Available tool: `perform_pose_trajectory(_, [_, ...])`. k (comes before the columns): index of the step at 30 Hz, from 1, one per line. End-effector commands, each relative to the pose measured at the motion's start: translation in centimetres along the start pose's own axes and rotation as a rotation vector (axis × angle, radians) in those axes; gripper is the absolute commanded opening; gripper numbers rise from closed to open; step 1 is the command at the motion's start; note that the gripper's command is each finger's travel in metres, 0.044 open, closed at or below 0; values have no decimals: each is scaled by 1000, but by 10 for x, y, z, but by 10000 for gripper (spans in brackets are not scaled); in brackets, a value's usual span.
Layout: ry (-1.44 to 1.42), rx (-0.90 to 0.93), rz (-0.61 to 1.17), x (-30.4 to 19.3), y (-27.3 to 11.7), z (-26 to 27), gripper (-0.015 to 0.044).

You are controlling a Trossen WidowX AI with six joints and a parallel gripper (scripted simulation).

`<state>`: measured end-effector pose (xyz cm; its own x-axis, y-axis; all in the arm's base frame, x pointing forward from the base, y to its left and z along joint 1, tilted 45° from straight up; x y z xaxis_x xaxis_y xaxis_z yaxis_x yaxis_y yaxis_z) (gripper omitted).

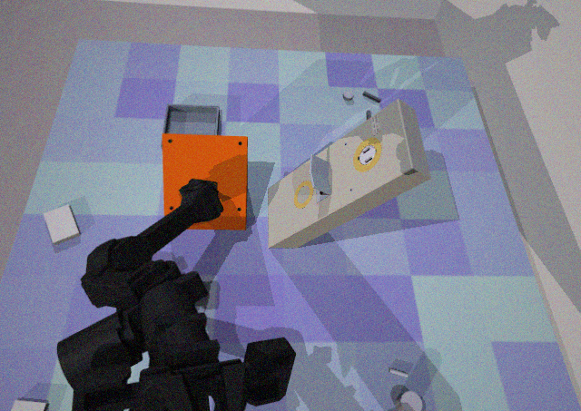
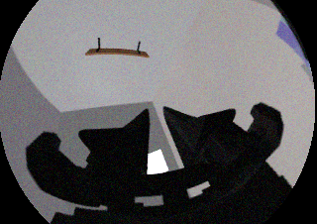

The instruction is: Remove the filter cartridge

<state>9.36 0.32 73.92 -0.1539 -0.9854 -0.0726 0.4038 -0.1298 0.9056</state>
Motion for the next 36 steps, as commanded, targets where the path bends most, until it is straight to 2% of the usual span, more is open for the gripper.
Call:
perform_pose_trajectory(1, [-93, -175, 81, -40, -5, -62, 102])
perform_pose_trajectory(8, [-297, -459, 257, -103, -41, -158, 102])
perform_pose_trajectory(16, [-585, -729, 526, -164, -117, -251, 102])
perform_pose_trajectory(27, [-1100, -962, 1026, -211, -269, -338, 102])
perform_pose_trajectory(32, [-1385, -981, 1302, -212, -343, -359, 102])
perform_pose_trajectory(36, [-1668, -929, 1568, -200, -407, -368, 102])
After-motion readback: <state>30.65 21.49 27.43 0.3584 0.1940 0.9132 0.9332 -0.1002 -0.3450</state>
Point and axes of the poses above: the point midway between the two fingers, 35 mm back from their tips, its own y axis out along the fingers, its own z axis across the jaws, x = y × z, the point moved 1 cm from there along -y, back along the fingers, and after that the axes turned 6 degrees about -y, right-handed, at the moved point
